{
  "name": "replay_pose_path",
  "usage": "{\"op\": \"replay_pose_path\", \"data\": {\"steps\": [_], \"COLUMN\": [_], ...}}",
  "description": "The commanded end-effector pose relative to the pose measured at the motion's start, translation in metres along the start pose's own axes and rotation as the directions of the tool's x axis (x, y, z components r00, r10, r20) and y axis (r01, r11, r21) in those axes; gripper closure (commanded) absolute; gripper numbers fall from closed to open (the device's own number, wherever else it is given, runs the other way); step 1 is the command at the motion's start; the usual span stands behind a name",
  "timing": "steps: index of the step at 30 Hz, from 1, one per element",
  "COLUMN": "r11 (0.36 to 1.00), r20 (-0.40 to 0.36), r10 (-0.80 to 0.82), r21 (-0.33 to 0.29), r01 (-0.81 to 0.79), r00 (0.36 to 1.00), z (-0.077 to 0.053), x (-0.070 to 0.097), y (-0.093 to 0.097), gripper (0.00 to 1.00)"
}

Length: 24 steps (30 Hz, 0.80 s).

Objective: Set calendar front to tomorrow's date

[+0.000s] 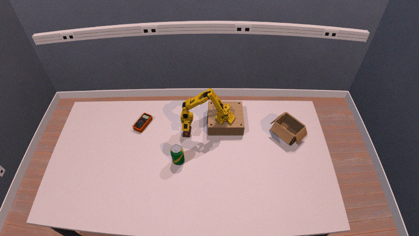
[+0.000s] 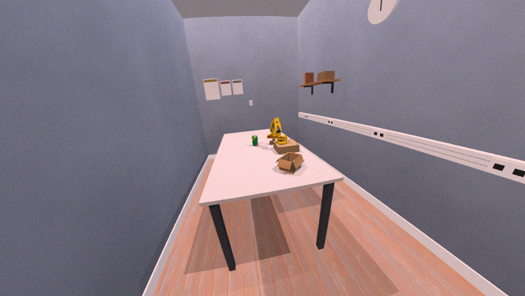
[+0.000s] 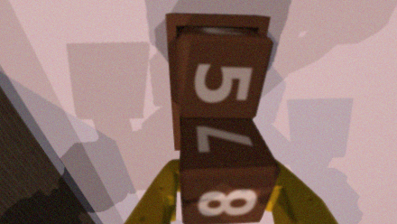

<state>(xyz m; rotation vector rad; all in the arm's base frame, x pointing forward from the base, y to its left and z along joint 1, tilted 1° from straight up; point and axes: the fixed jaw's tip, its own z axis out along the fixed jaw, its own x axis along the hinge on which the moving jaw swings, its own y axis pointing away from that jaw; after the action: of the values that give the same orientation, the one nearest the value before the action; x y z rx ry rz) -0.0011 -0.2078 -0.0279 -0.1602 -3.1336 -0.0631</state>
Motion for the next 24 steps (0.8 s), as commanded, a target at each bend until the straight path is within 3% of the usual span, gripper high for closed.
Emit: {"op": "replay_pose_path", "data": {"steps": [1,12,24], "r11": [1.000,1.000,1.000], "r20": [0.004,0.004,0.004], "r10": [0.012,0.012,0.012], "r21": [0.023,0.023,0.023], "r01": [-0.012,-0.012,-0.012], "r00": [1.000,1.000,1.000], "z": [-0.010,-0.025,-0.027], "x": [0.001,0.002,0.002], "y": [-0.003,0.000,0.000], "gripper": [1.00,1.00,1.00]}}
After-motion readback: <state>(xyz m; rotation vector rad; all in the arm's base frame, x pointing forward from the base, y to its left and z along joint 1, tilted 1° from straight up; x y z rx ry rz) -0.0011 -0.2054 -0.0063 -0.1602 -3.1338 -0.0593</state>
